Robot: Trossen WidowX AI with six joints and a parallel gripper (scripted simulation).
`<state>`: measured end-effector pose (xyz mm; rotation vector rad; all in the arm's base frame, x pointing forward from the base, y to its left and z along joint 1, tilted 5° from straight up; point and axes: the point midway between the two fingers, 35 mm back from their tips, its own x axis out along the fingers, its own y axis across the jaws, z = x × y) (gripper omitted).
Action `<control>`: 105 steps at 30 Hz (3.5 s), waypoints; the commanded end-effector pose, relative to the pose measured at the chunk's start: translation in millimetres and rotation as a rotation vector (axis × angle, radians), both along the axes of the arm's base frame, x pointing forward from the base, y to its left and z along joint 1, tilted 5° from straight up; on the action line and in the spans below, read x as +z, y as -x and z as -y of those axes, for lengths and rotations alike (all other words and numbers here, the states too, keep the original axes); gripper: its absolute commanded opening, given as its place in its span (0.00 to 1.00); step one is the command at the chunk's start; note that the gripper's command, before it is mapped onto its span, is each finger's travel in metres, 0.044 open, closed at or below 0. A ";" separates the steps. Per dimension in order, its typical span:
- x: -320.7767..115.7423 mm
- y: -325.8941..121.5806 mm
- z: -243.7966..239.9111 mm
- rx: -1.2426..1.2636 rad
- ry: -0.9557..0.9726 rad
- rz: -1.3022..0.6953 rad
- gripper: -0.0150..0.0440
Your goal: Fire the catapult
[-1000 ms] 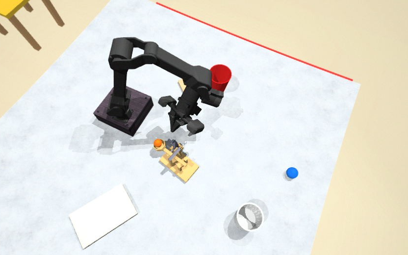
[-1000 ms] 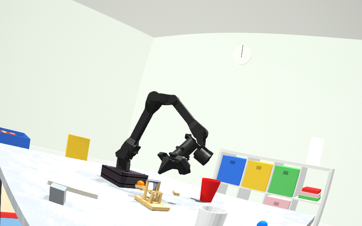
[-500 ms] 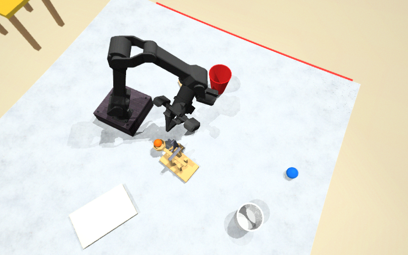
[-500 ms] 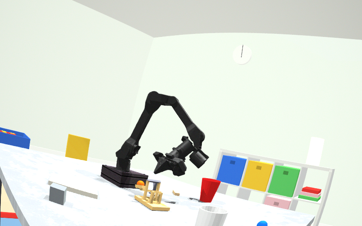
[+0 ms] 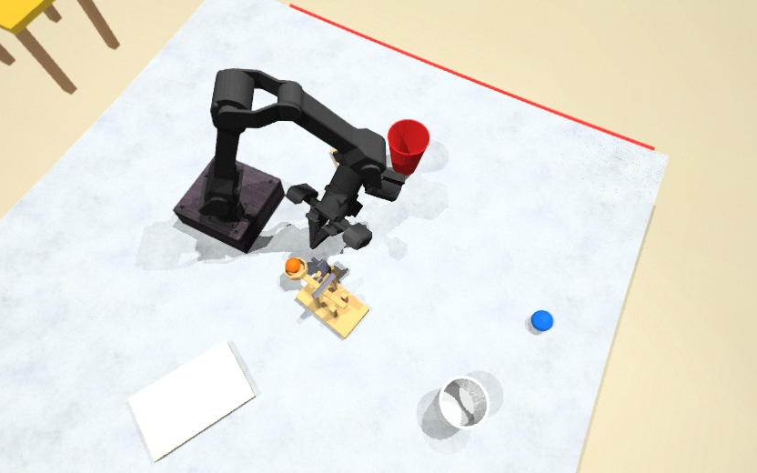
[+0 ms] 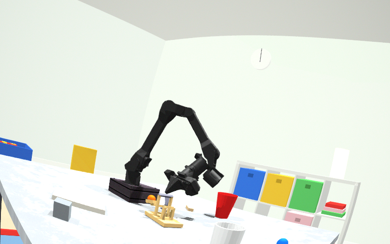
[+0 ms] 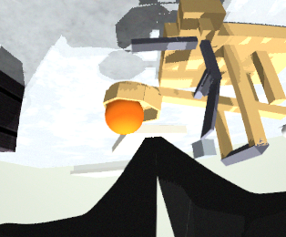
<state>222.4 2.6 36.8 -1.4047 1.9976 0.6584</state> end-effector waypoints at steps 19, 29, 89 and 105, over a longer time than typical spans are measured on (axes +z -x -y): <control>-36.7 4.9 -1.3 -0.002 0.003 -0.005 0.25; -52.9 8.1 -1.4 -0.002 0.003 -0.005 0.25; 33.5 -120.9 -24.7 -0.519 -0.251 0.440 1.00; 74.9 -210.1 38.2 -0.818 -0.417 0.790 1.00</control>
